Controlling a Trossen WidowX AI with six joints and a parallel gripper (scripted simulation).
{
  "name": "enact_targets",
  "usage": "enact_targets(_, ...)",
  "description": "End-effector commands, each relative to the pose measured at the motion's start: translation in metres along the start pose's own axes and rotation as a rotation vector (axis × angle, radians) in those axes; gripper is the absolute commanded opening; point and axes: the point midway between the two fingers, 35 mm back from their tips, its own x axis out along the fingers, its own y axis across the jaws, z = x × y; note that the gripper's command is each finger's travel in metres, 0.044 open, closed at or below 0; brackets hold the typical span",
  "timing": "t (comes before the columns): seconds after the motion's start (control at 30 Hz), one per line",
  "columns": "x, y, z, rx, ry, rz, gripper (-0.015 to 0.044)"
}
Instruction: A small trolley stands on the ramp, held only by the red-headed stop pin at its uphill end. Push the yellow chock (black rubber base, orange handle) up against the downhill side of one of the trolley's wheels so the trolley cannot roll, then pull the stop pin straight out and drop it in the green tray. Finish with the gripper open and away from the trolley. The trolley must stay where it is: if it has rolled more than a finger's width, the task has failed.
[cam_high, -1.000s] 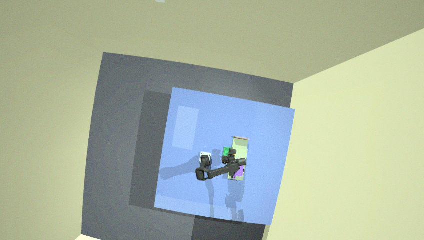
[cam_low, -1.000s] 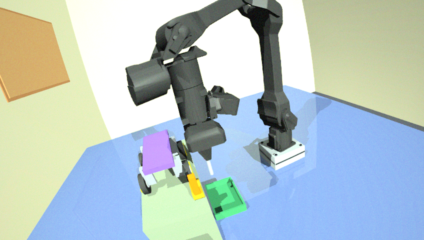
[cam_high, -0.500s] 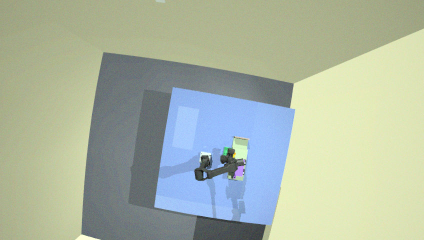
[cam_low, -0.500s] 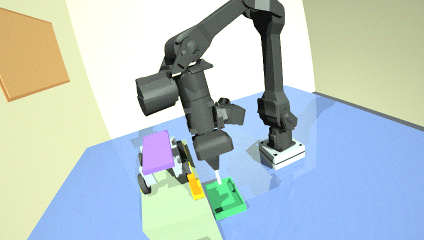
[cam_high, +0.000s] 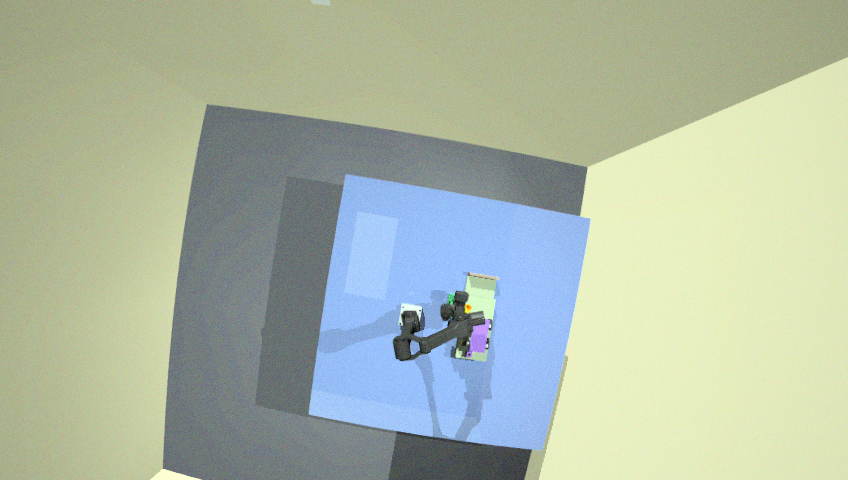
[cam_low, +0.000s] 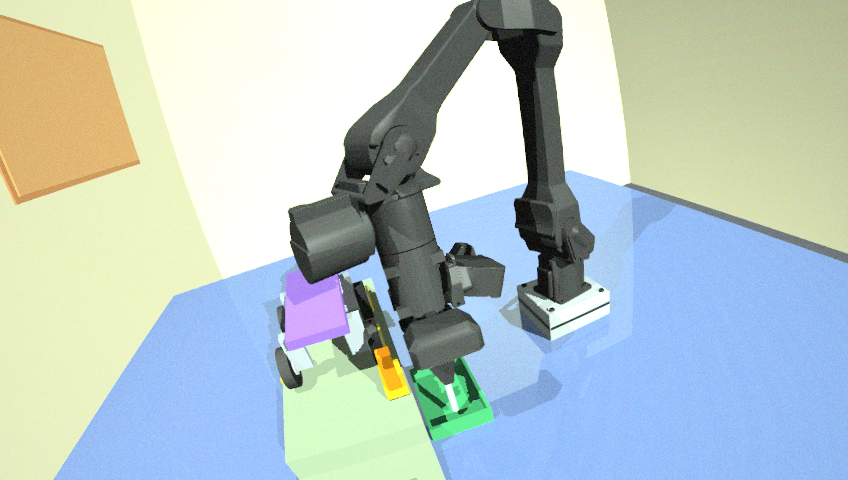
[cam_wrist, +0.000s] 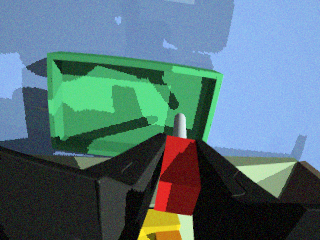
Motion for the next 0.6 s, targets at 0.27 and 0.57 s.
enact_targets(0.27, 0.008, -0.002, 0.0, 0.004, 0.0, -0.008, 0.0157)
enact_targets(0.57, 0.009, 0.006, 0.0, 0.005, 0.0, -0.007, 0.019)
